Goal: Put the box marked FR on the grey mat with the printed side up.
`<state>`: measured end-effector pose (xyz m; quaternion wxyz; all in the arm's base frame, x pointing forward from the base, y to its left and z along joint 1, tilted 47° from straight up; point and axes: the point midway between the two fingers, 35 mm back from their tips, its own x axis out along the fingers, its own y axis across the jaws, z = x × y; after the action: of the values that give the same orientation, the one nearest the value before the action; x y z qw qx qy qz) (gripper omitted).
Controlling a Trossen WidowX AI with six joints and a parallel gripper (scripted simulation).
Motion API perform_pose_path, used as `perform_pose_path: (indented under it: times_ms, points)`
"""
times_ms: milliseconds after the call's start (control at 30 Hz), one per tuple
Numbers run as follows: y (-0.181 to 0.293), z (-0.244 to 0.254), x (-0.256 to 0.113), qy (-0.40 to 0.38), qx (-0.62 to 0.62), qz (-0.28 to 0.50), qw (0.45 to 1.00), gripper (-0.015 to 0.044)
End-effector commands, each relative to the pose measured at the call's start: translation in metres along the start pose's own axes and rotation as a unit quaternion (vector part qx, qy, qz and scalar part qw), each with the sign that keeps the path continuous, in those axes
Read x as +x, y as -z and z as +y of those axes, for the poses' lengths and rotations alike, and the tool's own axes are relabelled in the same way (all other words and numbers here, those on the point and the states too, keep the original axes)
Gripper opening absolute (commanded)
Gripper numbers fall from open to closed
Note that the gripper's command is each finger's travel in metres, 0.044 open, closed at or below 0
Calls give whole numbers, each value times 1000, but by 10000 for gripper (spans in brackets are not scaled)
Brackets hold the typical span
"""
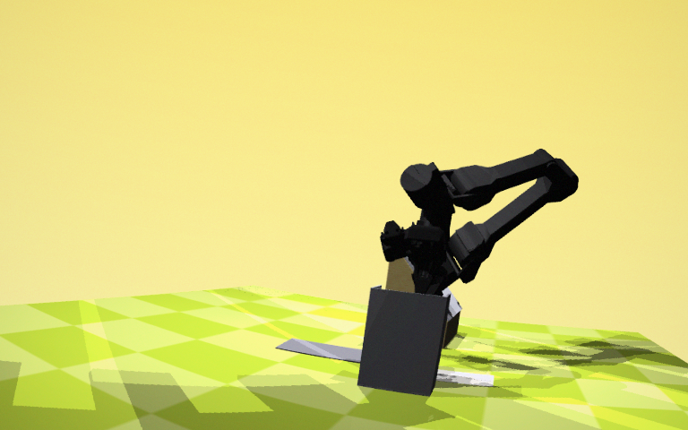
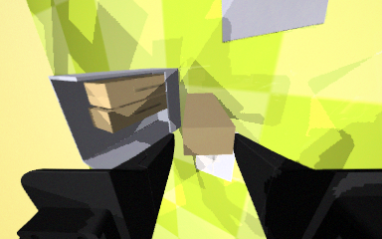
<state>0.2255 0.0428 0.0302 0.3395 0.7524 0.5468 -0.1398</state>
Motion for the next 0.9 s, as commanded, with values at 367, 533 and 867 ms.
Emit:
perform_pose_path:
  times_ms: [367,533,867]
  points:
    - [-1,24,7,88,-1,-2,996,236]
    - [-1,32,10,117,-1,-2,993,236]
    - [0,48,17,174,-1,-2,985,236]
